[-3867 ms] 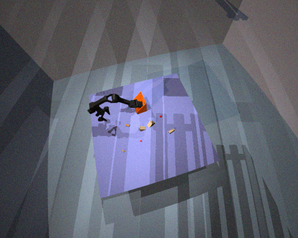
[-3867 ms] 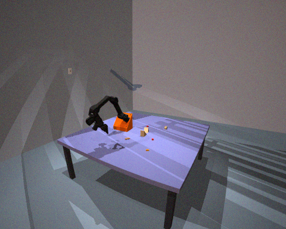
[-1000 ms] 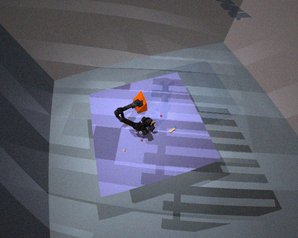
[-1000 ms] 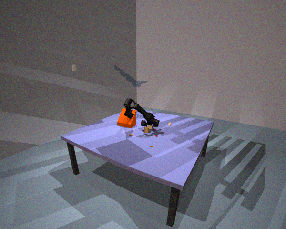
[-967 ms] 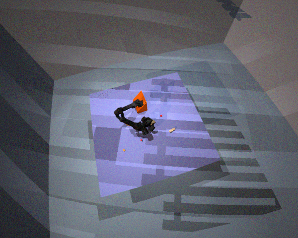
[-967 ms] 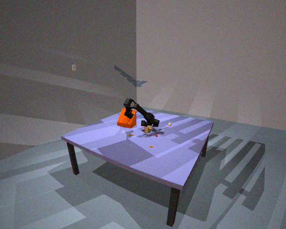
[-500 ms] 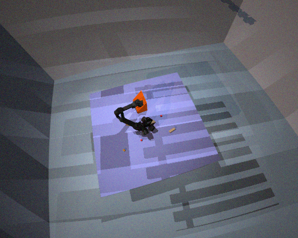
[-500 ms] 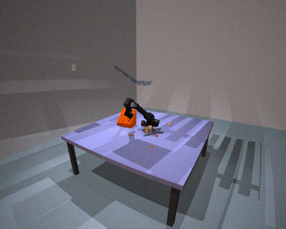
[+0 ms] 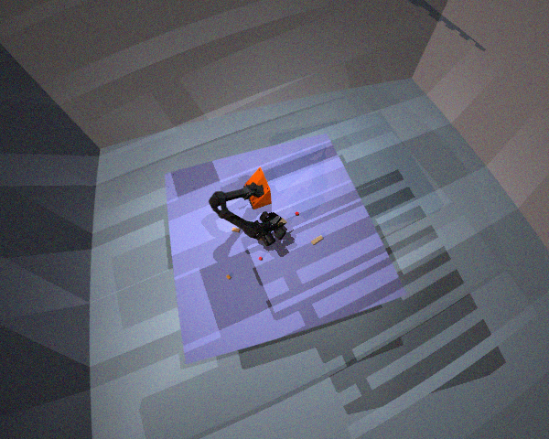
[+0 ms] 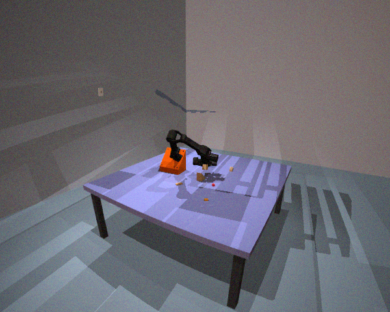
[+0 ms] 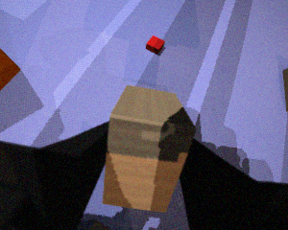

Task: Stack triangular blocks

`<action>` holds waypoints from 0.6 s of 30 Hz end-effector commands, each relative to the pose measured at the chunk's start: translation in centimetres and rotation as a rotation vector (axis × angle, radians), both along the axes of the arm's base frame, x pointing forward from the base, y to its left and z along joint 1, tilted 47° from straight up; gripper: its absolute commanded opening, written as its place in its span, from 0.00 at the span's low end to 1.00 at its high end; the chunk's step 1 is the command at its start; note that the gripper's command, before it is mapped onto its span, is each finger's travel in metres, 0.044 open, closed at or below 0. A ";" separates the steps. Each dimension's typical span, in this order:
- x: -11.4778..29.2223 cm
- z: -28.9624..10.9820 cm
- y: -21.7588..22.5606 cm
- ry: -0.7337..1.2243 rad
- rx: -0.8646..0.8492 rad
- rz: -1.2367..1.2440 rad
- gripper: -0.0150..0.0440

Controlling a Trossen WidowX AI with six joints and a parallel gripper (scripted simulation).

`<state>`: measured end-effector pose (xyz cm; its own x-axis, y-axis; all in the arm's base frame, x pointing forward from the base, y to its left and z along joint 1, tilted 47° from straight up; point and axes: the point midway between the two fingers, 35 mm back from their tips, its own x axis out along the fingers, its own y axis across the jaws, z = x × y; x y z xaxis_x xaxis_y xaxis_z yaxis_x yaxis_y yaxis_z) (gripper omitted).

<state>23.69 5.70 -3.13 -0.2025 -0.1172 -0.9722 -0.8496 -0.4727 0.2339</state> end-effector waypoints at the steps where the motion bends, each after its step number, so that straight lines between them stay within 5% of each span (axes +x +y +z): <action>1: -0.6 1.5 1.6 0.002 0.007 -0.004 0.25; 12: -1.3 3.0 3.0 0.004 0.007 -0.004 0.25; 18: -1.6 2.2 2.9 -0.026 -0.131 -0.036 0.25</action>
<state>22.42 8.52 -0.56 -0.1927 -0.1662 -0.9671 -0.8625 -0.4413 0.2477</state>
